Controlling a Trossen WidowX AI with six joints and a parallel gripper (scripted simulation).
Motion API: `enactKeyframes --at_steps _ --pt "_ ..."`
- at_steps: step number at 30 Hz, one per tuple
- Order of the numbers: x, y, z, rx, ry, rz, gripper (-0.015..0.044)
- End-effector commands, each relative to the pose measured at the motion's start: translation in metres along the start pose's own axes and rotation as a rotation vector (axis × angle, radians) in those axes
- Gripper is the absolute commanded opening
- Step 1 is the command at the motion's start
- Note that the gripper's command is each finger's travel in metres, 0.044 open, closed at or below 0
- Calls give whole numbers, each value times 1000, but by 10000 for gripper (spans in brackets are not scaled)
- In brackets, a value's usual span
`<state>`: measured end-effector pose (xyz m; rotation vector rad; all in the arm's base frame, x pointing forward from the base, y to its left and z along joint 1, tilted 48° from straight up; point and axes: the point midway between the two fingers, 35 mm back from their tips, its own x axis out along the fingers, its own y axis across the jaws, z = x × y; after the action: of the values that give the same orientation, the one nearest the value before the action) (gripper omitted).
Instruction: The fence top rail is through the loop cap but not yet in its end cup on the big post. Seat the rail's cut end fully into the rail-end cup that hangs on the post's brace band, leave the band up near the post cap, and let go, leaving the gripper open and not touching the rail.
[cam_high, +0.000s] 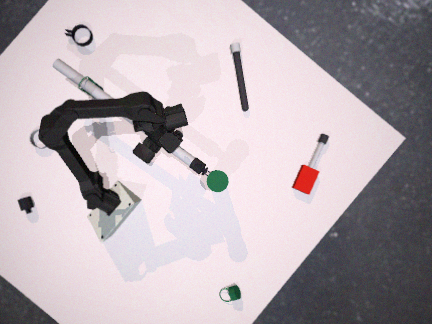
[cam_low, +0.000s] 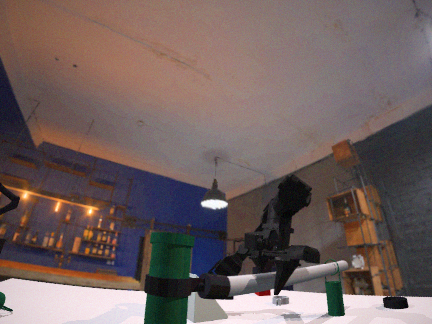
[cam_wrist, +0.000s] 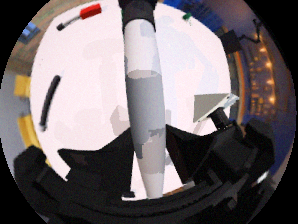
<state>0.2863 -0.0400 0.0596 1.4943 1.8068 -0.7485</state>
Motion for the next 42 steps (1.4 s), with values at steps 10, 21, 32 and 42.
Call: enactKeyframes --at_steps 10,21,32,42 --pt "-7 0 9 3 -15 12 0" --pt "-7 1 13 3 -15 12 0" --pt "-7 1 17 3 -15 12 0" --pt "-7 1 20 3 -16 12 0"
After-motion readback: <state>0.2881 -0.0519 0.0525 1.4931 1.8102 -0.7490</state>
